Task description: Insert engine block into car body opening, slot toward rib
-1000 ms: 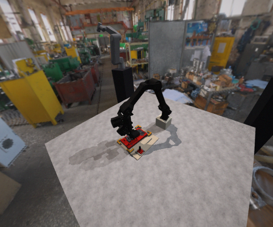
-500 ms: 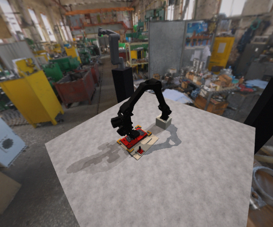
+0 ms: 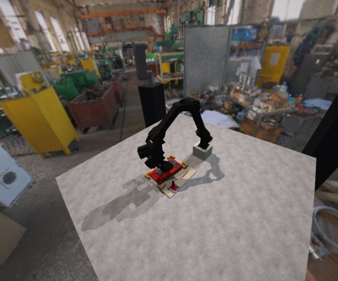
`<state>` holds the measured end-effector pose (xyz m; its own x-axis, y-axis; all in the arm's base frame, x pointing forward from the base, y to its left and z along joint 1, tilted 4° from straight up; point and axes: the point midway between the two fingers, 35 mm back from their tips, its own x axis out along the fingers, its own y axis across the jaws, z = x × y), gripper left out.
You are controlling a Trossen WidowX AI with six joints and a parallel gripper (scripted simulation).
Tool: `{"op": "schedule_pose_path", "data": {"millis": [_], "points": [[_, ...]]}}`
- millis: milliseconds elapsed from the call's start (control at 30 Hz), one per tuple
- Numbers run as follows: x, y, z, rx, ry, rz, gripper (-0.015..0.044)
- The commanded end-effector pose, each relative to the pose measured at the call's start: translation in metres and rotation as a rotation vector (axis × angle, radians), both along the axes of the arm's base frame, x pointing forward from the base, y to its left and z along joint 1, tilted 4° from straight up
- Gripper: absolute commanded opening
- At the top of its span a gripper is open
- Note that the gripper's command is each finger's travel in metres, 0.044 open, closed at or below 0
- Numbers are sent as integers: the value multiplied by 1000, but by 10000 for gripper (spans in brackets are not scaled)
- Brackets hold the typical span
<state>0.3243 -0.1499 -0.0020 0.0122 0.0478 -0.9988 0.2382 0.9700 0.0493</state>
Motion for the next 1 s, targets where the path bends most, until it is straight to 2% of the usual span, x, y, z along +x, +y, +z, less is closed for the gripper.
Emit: {"op": "schedule_pose_path", "data": {"millis": [0,967], "points": [[-1,0,-1,-3,3,-1,160],[-1,0,-5,-3,3,-5,160]]}}
